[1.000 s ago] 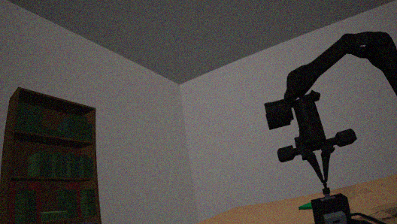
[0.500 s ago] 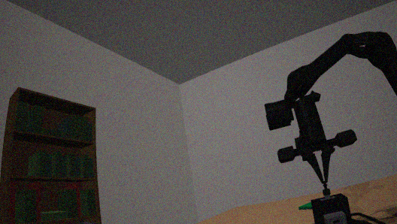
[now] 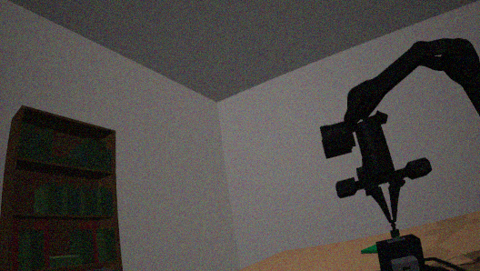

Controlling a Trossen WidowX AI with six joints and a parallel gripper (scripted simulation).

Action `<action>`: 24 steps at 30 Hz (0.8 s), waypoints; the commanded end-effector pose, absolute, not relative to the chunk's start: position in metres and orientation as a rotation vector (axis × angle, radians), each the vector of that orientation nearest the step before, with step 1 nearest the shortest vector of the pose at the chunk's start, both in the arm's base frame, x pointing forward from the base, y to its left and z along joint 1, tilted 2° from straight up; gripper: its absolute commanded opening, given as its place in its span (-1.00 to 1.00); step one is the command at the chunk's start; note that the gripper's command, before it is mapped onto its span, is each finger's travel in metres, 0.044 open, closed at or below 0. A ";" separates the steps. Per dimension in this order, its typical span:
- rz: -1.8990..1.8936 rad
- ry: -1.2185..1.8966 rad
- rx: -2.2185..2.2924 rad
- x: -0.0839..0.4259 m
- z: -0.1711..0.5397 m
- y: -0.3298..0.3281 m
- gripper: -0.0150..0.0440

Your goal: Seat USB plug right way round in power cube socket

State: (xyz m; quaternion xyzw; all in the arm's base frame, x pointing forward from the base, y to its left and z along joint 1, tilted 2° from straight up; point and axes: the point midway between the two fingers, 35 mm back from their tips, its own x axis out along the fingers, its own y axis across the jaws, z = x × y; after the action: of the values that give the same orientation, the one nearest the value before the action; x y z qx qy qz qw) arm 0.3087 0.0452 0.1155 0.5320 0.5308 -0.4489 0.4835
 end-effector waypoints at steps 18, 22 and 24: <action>-1.088 1.295 1.296 0.309 0.113 0.046 -0.49; -1.088 1.295 1.296 0.309 0.112 0.046 -0.49; -1.088 1.295 1.296 0.309 0.112 0.046 -0.49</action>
State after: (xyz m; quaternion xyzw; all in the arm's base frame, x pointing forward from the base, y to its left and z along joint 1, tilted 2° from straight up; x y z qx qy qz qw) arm 0.3088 0.0455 0.1127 0.5321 0.5310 -0.4485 0.4835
